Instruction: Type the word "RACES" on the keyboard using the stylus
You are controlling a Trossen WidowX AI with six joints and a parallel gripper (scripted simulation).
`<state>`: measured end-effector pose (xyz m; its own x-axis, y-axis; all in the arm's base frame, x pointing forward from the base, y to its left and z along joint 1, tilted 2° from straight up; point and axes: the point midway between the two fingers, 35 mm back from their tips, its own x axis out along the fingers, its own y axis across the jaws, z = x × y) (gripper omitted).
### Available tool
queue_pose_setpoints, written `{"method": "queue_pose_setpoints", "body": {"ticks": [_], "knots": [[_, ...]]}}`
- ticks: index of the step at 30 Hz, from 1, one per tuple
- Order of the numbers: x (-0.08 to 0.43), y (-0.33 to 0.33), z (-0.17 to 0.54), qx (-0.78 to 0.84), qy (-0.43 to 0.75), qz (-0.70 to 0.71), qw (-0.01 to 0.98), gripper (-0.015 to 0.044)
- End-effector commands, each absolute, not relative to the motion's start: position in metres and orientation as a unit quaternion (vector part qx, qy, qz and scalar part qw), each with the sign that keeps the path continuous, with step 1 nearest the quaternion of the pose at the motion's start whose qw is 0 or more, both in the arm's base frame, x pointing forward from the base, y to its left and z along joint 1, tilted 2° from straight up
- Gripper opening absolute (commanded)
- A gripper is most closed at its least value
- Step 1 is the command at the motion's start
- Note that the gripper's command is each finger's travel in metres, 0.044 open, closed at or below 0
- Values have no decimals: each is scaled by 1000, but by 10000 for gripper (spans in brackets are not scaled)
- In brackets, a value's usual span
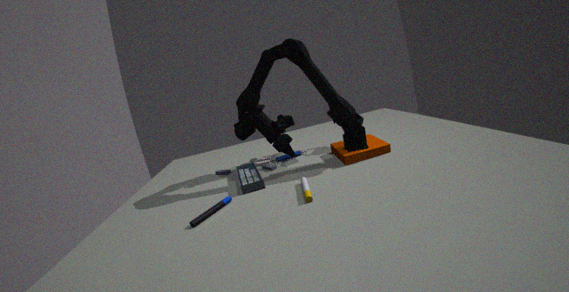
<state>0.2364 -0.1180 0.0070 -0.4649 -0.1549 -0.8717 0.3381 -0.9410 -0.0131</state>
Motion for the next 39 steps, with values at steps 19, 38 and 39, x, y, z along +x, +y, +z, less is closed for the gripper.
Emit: {"method": "queue_pose_setpoints", "body": {"ticks": [19, 38, 39], "knots": [[237, -119, 33, 496, 92, -851, 145, 0], [238, -117, 53, 489, 115, -848, 167, 0], [239, -116, 53, 486, 130, -845, 182, 0]]}}
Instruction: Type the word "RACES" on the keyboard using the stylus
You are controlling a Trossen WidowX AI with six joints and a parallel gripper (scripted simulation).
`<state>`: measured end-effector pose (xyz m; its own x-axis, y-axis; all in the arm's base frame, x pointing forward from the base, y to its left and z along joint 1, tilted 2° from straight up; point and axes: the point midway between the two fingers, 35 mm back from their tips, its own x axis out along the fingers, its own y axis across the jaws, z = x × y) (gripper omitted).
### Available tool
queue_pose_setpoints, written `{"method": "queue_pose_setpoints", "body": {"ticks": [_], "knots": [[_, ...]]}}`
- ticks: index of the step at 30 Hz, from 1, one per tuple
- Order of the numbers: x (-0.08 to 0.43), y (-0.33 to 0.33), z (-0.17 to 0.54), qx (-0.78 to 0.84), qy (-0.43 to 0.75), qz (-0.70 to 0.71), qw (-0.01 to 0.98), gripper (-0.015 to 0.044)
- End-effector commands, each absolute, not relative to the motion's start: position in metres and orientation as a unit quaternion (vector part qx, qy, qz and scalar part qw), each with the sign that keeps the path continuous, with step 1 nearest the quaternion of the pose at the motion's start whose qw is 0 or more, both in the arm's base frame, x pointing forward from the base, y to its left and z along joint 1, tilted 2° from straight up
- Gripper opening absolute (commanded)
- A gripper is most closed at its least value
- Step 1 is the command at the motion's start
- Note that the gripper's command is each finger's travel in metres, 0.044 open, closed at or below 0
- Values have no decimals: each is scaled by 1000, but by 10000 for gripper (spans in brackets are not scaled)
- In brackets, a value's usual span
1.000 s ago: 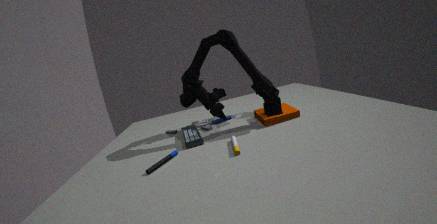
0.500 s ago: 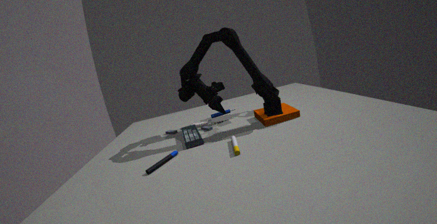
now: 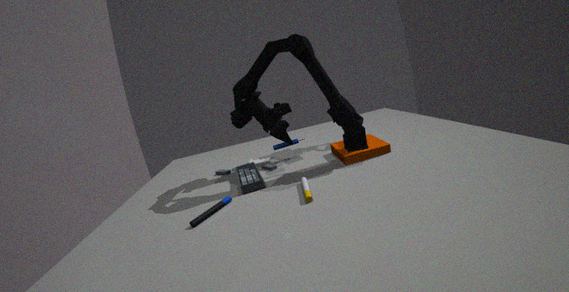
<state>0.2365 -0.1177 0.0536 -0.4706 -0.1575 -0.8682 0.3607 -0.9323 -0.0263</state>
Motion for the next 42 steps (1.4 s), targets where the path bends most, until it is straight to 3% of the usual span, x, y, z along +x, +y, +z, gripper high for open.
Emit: {"method": "queue_pose_setpoints", "body": {"ticks": [1, 23, 42], "knots": [[240, -114, 54, 483, 144, -841, 197, 0], [268, -83, 56, 319, 425, -689, 493, 0], [288, -49, 62, 69, 582, -478, 654, 0]]}}
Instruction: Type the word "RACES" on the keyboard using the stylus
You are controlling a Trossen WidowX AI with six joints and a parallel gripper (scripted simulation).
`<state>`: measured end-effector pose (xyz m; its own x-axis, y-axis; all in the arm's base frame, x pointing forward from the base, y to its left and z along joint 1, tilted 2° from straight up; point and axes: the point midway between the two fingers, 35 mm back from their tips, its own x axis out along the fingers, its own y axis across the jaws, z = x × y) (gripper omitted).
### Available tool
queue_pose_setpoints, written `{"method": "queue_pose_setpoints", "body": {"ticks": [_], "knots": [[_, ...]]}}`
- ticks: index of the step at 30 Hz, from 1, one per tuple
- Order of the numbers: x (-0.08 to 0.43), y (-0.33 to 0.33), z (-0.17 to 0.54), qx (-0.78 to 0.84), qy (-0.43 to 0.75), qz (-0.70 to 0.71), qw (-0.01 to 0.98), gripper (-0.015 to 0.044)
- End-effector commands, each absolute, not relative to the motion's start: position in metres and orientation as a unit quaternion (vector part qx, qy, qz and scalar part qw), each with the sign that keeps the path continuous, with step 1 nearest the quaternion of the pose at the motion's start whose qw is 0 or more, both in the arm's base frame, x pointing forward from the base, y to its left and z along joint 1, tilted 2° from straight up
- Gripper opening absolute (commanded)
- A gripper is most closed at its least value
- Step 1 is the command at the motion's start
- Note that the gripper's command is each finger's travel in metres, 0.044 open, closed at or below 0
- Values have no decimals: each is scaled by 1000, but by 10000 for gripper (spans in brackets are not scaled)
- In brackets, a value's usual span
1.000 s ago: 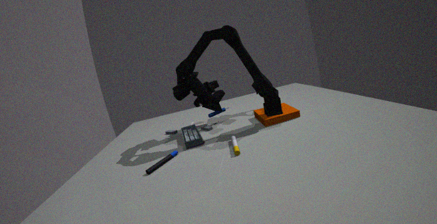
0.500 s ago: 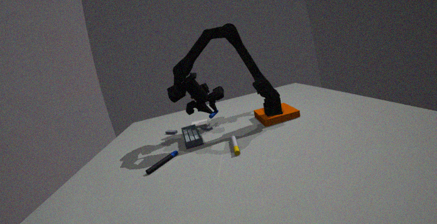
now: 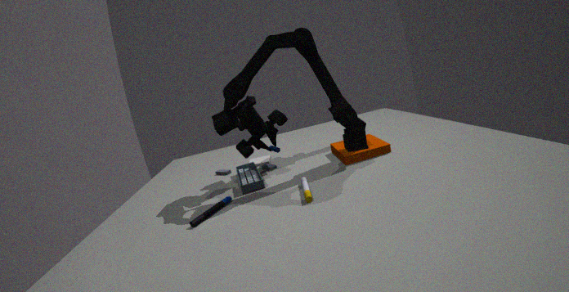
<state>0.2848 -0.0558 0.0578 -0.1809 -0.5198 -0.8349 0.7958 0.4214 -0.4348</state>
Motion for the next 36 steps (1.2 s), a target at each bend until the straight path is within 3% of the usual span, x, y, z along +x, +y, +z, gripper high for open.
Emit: {"method": "queue_pose_setpoints", "body": {"ticks": [1, 18, 36], "knots": [[289, -47, 63, 54, 588, -466, 660, 0], [303, -10, 70, -211, 639, -249, 697, 0], [311, 30, 80, -489, 609, -39, 623, 0]]}}
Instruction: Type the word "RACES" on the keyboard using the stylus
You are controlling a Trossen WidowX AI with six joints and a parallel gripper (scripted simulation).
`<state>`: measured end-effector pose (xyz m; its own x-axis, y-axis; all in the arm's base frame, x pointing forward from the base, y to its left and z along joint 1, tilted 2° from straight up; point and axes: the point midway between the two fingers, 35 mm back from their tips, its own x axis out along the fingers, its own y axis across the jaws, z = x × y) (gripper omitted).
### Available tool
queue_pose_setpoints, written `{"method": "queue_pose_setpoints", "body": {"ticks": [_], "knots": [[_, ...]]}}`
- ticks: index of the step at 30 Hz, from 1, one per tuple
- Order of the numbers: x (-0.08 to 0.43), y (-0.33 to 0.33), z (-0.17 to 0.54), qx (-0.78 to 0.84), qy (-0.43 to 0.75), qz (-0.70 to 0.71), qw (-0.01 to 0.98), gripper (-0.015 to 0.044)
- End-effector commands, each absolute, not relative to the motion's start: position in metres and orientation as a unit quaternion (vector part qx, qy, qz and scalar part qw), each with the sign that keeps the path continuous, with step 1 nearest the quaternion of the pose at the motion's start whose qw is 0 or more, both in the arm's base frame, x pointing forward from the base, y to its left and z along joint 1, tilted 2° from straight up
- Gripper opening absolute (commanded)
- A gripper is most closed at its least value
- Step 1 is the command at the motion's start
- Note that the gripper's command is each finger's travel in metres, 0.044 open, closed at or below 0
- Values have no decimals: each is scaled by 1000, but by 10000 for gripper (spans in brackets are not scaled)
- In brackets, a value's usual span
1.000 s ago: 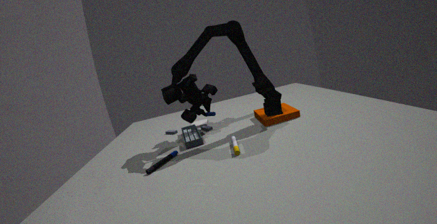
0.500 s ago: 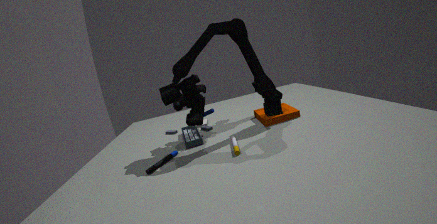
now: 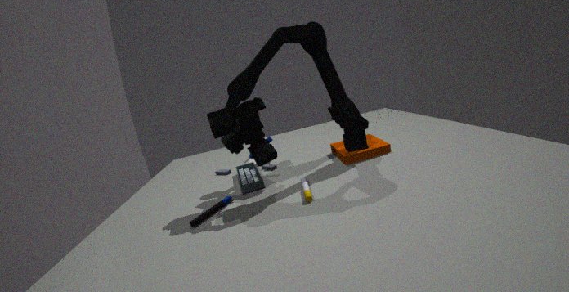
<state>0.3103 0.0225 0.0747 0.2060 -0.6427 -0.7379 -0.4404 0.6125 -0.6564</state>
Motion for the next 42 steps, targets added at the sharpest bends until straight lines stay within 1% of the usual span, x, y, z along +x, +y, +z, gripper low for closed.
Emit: {"method": "queue_pose_setpoints", "body": {"ticks": [1, 10, 19, 31, 42], "knots": [[312, 33, 81, -503, 605, -29, 616, 0], [313, 54, 87, -626, 561, 60, 539, 0], [312, 76, 94, -732, 504, 134, 439, 0], [308, 104, 104, -842, 414, 208, 277, 0], [301, 130, 113, -905, 327, 248, 112, 0]]}}
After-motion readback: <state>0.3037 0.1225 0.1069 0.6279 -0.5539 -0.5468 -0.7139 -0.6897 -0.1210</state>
